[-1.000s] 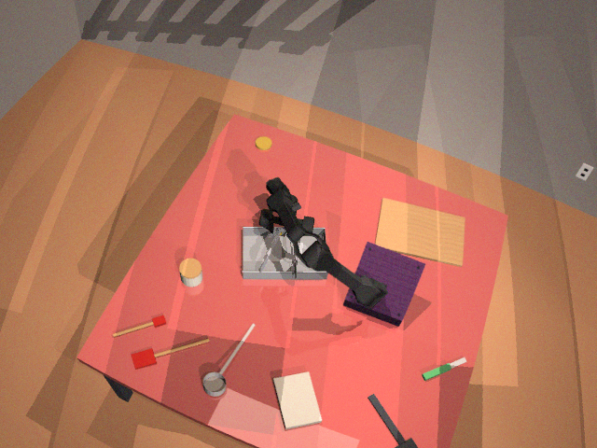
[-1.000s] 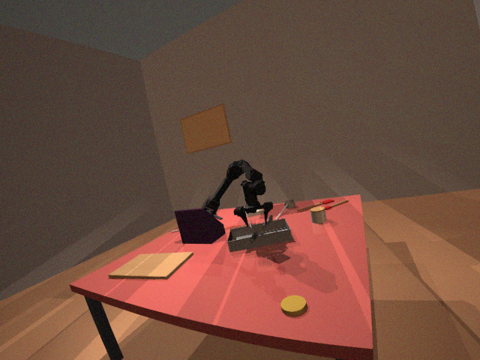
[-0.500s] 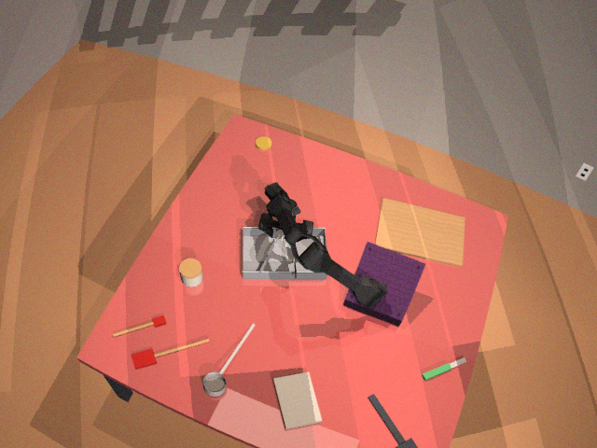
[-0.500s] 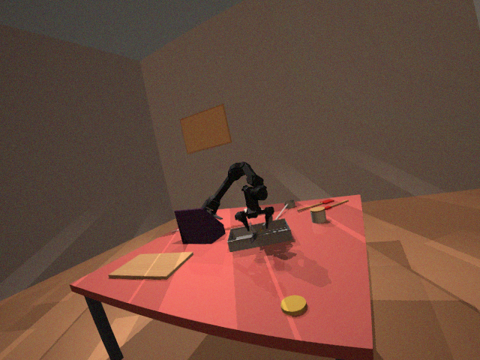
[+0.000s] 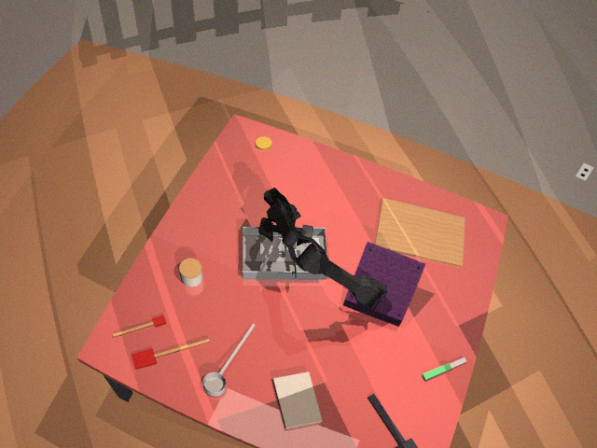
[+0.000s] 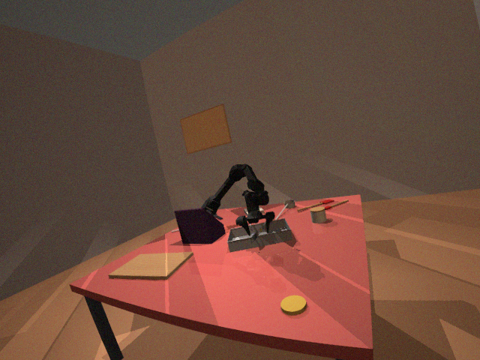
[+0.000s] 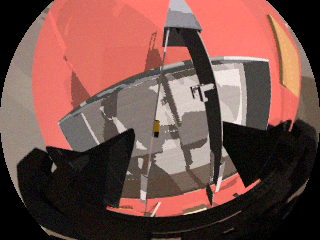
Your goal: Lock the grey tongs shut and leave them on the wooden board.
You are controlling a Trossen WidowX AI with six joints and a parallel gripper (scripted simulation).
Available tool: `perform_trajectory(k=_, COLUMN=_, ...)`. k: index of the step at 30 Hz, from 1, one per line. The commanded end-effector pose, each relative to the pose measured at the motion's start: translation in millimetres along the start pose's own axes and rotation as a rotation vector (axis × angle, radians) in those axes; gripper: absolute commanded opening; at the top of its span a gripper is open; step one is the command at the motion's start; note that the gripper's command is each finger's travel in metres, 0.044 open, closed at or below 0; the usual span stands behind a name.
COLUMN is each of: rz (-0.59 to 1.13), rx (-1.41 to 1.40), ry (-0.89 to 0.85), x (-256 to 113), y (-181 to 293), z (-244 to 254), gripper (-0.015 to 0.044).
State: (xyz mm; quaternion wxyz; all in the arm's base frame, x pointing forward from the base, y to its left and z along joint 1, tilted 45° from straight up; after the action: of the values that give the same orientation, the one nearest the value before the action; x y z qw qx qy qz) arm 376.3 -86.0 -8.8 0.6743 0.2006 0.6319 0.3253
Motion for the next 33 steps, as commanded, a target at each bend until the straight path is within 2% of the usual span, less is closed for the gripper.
perform_trajectory(k=1, rz=0.009, rx=0.006, ry=0.004, x=9.1, y=1.2, z=-2.2, gripper=0.0440)
perform_trajectory(k=8, rz=0.010, rx=0.006, ry=0.004, x=14.8, y=1.7, z=-3.0, gripper=0.0440)
perform_trajectory(k=11, rz=0.003, rx=0.000, ry=0.002, x=11.3, y=1.2, z=-1.3, gripper=0.0361)
perform_trajectory(k=33, rz=0.003, rx=0.000, ry=0.002, x=11.3, y=1.2, z=-1.3, gripper=0.0215)
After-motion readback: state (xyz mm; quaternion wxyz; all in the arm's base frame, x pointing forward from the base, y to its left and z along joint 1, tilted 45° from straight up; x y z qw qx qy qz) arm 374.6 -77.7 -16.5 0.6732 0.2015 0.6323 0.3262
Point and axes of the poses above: the point midway between the two fingers, 35 mm back from their tips, its own x axis out along the fingers, its own z axis across the jaws, y = z × x, the point moved 9 cm from there along -x, back along the fingers, and after that the axes turned 6 degrees about x, right-handed, at the moved point
